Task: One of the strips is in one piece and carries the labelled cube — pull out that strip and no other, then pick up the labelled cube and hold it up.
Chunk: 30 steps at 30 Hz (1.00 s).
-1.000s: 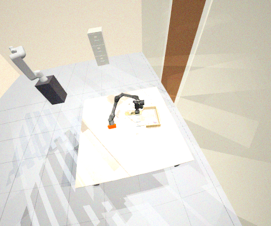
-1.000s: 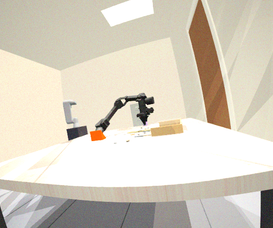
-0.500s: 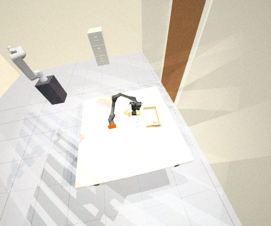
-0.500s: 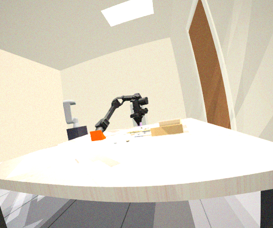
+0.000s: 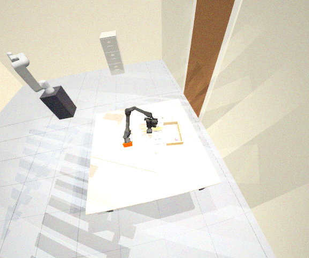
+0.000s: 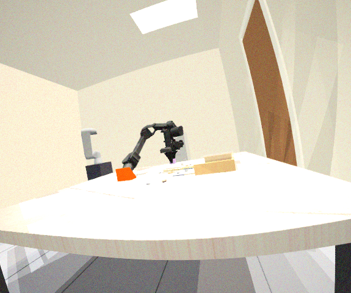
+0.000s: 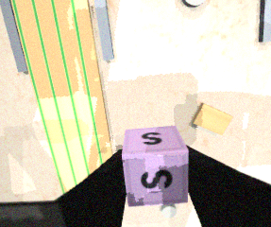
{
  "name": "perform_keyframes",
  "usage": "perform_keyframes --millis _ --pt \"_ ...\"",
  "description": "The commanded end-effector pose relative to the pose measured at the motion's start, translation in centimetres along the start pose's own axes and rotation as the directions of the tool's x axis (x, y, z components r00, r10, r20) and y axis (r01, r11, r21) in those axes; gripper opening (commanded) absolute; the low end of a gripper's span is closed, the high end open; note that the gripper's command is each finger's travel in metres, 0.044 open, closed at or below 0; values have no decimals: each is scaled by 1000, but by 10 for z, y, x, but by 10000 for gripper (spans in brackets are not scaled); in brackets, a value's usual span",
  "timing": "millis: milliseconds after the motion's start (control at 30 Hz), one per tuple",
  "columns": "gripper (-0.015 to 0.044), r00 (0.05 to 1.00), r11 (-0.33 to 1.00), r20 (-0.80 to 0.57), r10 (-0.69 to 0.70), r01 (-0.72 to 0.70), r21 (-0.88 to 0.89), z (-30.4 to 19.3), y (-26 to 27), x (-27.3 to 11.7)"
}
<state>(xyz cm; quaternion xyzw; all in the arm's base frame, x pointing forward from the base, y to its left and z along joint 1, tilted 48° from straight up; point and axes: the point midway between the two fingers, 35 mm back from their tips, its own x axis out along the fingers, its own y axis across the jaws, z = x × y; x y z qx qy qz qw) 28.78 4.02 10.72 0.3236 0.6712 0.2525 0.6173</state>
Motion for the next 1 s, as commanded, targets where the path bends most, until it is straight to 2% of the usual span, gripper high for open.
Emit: perform_keyframes --millis 0,200,967 --pt "0 1000 1000 2 -4 4 -4 -3 -1 -11" --pt "0 1000 1000 2 -4 4 -4 -3 -1 -35" --pt "0 1000 1000 2 -4 4 -4 -3 -1 -35"
